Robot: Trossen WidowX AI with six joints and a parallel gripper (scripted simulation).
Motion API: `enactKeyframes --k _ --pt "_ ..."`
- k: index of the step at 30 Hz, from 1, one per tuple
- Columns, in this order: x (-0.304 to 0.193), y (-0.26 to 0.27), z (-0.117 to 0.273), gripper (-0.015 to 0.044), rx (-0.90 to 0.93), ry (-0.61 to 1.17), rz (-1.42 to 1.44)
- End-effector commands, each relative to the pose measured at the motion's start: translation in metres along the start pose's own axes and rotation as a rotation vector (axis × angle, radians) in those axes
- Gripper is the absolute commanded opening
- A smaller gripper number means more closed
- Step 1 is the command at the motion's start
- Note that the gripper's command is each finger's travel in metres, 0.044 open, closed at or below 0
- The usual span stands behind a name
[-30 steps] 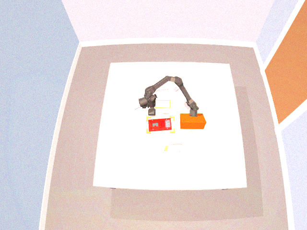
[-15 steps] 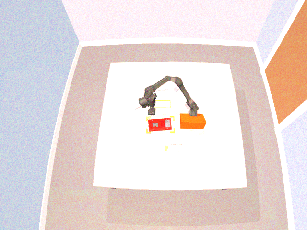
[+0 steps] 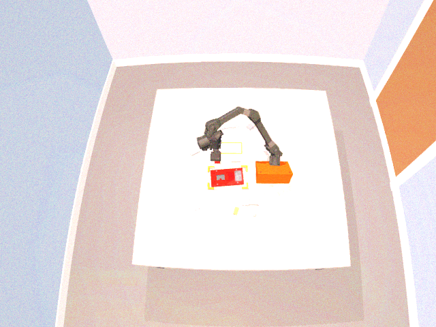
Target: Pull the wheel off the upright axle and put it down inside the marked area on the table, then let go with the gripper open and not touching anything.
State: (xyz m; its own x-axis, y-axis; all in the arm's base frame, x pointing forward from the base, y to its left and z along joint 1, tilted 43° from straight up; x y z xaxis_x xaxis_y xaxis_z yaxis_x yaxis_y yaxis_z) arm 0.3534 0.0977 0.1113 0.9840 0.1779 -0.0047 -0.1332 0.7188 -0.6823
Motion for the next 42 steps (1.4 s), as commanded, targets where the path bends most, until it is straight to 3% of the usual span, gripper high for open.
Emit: enactKeyframes --k 1,31,42 --pt "-0.006 -0.011 0.001 0.0 -0.002 0.002 0.003" --pt "-0.062 -0.085 0.007 0.0 -0.003 0.007 0.001" --pt "-0.065 -0.089 -0.006 0.0 -0.003 0.006 0.001"
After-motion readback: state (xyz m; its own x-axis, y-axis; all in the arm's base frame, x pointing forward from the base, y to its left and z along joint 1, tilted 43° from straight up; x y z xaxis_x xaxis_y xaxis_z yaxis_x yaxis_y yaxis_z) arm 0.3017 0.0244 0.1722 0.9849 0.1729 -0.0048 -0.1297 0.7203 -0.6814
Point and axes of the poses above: the point midway between the two fingers, 35 mm back from their tips, its own z axis back along the fingers, its own y axis across the jaws, x = y × z, the point moved 1 cm from there along z, back along the fingers, and after that the axes turned 2 degrees about z, right-handed, at the moved point
